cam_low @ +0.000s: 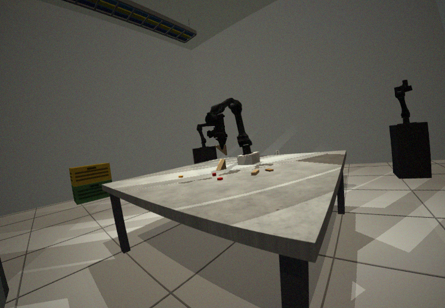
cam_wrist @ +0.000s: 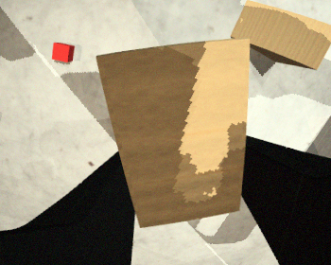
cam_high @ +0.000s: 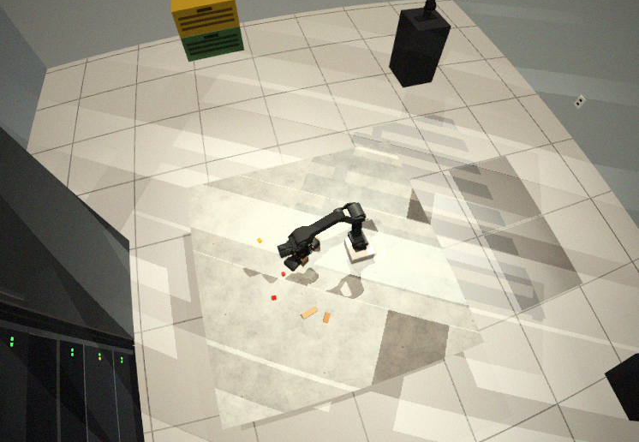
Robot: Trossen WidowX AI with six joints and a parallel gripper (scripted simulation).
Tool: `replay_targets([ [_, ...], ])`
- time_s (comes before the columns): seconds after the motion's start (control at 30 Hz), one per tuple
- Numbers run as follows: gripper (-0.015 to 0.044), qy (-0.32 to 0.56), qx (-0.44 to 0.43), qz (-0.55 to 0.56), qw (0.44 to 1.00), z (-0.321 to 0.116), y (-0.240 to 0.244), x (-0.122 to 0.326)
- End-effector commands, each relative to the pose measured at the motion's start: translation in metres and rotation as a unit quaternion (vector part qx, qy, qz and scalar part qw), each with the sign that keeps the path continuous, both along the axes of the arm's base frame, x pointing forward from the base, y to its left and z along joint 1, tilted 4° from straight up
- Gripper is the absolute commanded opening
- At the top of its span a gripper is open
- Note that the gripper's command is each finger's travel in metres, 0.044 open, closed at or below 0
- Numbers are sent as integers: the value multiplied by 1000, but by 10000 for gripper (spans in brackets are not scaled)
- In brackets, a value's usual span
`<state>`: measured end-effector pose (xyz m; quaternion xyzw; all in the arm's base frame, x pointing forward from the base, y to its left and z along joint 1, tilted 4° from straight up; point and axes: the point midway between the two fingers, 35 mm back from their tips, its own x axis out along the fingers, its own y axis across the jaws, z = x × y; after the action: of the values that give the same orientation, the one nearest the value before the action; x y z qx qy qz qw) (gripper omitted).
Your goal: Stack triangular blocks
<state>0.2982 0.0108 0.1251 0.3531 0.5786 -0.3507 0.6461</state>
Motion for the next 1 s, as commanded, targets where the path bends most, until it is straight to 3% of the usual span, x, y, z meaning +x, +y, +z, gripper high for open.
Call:
replay_targets([
  [0.0, 0, -4, 7, -63, 998, 3, -5, 0],
  [0.47, 0, -14, 25, -300, 953, 8, -30, -3],
  [0.97, 0, -25, 42, -535, 843, 14, -56, -8],
])
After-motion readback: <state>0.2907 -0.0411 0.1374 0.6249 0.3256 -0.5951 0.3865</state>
